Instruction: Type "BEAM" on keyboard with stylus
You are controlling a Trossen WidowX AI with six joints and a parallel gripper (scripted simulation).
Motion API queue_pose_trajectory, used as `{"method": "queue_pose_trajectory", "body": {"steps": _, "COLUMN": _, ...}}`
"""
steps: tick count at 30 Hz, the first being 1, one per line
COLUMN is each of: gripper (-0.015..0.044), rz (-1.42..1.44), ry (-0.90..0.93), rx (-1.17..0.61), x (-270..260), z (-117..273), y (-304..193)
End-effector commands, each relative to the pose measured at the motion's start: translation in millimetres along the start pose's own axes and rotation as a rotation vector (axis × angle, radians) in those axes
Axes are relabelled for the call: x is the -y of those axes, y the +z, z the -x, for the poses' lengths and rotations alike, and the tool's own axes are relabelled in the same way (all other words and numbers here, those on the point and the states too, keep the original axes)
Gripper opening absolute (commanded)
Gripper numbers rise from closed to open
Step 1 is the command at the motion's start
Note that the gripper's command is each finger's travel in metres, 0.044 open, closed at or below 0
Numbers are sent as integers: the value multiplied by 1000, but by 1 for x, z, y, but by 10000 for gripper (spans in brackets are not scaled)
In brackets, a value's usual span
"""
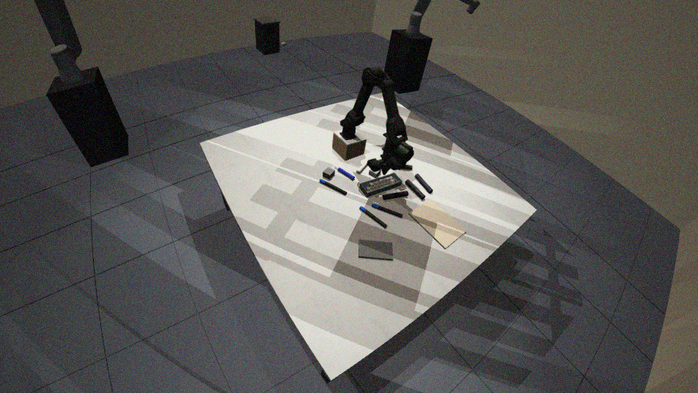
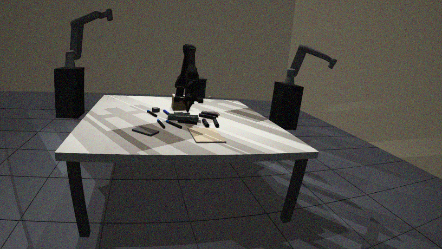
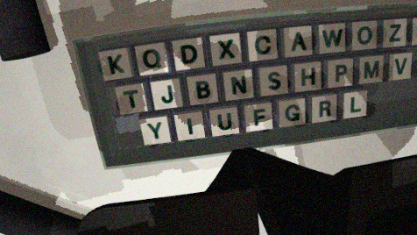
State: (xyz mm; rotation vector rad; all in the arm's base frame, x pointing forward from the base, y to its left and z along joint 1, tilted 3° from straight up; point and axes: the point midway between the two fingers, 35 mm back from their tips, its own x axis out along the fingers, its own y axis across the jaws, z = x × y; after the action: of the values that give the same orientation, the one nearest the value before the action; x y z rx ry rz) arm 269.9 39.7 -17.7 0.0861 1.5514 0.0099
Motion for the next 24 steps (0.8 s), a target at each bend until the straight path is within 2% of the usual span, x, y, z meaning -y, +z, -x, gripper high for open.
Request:
{"method": "queue_pose_trajectory", "body": {"steps": 1, "gripper": 0, "rz": -15, "ry": 1, "rx": 0, "x": -9, "z": 1, "y": 0}}
{"method": "queue_pose_trajectory", "body": {"steps": 8, "gripper": 0, "rz": -15, "ry": 1, "rx": 0, "x": -9, "z": 3, "y": 0}}
{"method": "queue_pose_trajectory", "body": {"steps": 13, "gripper": 0, "rz": -15, "ry": 1, "rx": 0, "x": -9, "z": 58, "y": 0}}
{"method": "queue_pose_trajectory", "body": {"steps": 22, "gripper": 0, "rz": -18, "ry": 3, "rx": 17, "x": -10, "z": 56, "y": 4}}
{"method": "queue_pose_trajectory", "body": {"steps": 24, "gripper": 52, "rz": -18, "ry": 4, "rx": 20, "x": -10, "z": 57, "y": 4}}
